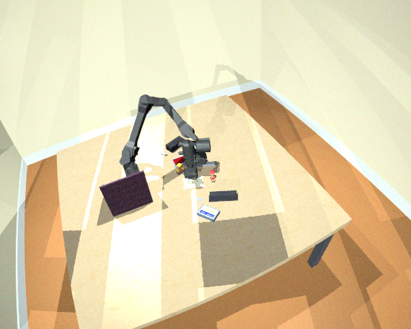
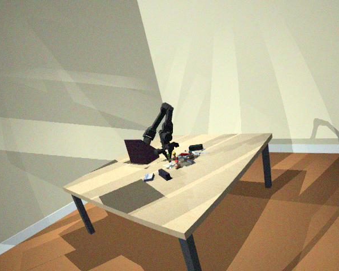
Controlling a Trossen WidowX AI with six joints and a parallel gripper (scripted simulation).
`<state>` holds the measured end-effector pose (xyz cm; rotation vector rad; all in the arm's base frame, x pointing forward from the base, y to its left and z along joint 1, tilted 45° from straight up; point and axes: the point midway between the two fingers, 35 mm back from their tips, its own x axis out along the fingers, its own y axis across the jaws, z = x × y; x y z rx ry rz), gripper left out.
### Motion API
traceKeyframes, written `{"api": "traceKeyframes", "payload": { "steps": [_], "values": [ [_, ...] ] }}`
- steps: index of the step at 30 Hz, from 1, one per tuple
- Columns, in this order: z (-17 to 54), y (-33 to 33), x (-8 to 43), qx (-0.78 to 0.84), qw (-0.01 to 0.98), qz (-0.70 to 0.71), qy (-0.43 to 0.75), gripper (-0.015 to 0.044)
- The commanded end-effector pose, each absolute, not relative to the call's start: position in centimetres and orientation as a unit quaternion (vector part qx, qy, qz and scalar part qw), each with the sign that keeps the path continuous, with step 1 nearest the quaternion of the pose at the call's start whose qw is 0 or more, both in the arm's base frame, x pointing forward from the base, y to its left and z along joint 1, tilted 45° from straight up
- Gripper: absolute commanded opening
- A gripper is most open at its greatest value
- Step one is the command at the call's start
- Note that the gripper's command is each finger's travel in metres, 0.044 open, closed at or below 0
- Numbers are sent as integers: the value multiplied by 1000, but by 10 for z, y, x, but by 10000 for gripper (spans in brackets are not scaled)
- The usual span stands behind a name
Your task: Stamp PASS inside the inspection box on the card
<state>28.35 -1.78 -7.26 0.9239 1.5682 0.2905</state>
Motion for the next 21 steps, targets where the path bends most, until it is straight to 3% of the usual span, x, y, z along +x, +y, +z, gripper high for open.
{"api": "traceKeyframes", "payload": {
  "steps": [1, 21],
  "values": [
    [-74, -15, 284, 402, 604, 124, 677, 0],
    [-83, -6, 284, 402, 604, 124, 676, 0]
  ]
}}
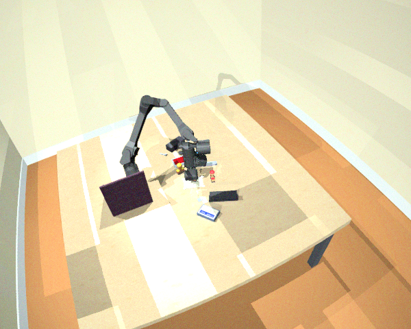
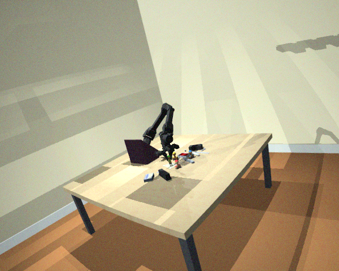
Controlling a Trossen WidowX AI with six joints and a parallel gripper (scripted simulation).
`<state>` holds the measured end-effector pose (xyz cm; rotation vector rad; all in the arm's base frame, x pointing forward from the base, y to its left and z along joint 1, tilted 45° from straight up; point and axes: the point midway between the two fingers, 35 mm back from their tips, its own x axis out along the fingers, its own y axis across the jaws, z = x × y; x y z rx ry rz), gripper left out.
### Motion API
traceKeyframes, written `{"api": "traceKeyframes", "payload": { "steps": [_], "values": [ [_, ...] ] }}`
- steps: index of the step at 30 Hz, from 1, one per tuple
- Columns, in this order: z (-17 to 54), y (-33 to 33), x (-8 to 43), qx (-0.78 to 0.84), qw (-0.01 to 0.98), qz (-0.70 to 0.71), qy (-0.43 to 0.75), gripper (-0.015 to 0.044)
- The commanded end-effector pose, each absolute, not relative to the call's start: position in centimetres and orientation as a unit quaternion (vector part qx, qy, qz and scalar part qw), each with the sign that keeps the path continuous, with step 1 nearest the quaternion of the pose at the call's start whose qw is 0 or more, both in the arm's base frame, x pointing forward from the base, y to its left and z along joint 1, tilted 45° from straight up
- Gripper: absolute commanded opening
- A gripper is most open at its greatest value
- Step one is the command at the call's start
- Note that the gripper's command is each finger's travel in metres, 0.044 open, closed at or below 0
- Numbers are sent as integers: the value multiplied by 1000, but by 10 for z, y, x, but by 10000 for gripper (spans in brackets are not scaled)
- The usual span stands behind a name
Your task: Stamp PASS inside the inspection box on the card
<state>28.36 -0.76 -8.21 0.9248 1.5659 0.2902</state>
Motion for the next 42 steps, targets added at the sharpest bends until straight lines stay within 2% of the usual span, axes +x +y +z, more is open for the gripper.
{"api": "traceKeyframes", "payload": {
  "steps": [1, 42],
  "values": [
    [-84, -5, 284, 402, 604, 124, 676, 0],
    [-93, 5, 283, 403, 604, 125, 676, 0]
  ]
}}
